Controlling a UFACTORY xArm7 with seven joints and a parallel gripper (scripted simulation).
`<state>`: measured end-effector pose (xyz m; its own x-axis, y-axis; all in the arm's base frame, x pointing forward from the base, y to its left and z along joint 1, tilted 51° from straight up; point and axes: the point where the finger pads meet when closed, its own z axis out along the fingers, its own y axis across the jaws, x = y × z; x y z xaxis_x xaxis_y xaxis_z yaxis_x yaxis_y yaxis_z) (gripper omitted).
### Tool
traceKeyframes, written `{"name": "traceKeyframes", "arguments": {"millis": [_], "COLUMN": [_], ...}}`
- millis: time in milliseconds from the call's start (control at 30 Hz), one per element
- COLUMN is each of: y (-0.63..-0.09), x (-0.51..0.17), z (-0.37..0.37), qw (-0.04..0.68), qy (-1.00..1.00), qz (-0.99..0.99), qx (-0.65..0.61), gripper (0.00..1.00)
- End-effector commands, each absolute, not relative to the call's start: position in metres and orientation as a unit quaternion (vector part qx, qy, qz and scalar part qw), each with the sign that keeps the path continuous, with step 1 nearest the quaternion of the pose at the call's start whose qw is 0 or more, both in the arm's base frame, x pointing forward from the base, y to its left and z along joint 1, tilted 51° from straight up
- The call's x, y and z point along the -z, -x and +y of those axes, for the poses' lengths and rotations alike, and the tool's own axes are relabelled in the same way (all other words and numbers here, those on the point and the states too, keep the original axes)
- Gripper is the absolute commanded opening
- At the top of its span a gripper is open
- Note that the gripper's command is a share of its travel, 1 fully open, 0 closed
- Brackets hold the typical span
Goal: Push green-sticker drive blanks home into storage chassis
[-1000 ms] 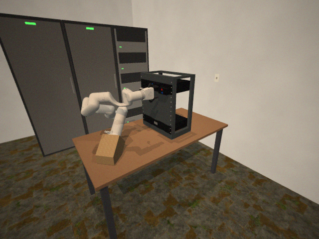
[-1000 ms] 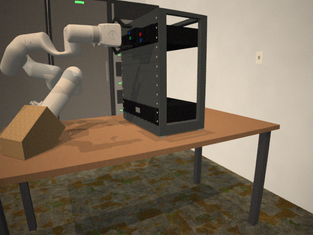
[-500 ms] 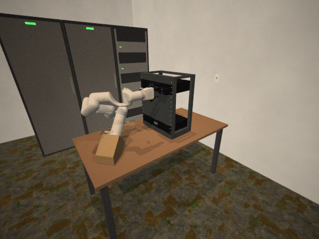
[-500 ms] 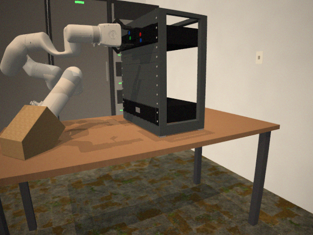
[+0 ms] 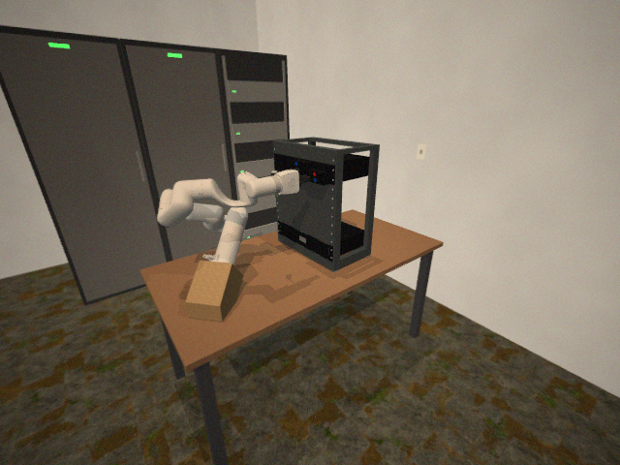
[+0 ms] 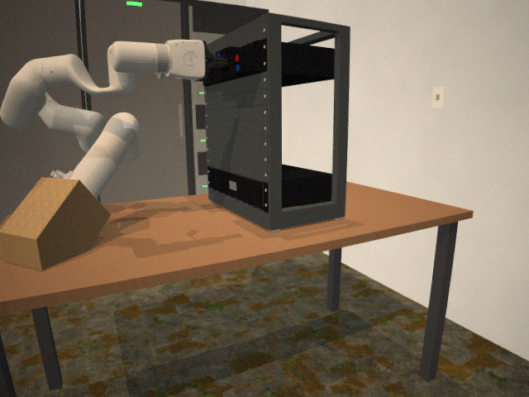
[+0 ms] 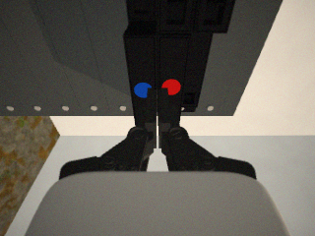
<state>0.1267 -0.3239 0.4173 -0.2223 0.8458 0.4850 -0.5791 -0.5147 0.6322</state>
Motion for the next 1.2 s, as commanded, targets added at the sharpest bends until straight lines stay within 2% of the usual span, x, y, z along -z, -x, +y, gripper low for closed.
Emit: {"name": "traceKeyframes", "arguments": {"millis": [0,667,1167], "y": [-0.126,-0.124,-0.096], "x": [-0.418,-0.419,-0.44], "z": [-0.325,-0.322,-0.276], "qw": [0.467,0.467,0.467], "qy": [-0.415,-0.415,-0.415], "qz": [0.161,0.161,0.161], "qx": [-0.764,-0.764,-0.764], "gripper": [0.0,0.0,0.0]}}
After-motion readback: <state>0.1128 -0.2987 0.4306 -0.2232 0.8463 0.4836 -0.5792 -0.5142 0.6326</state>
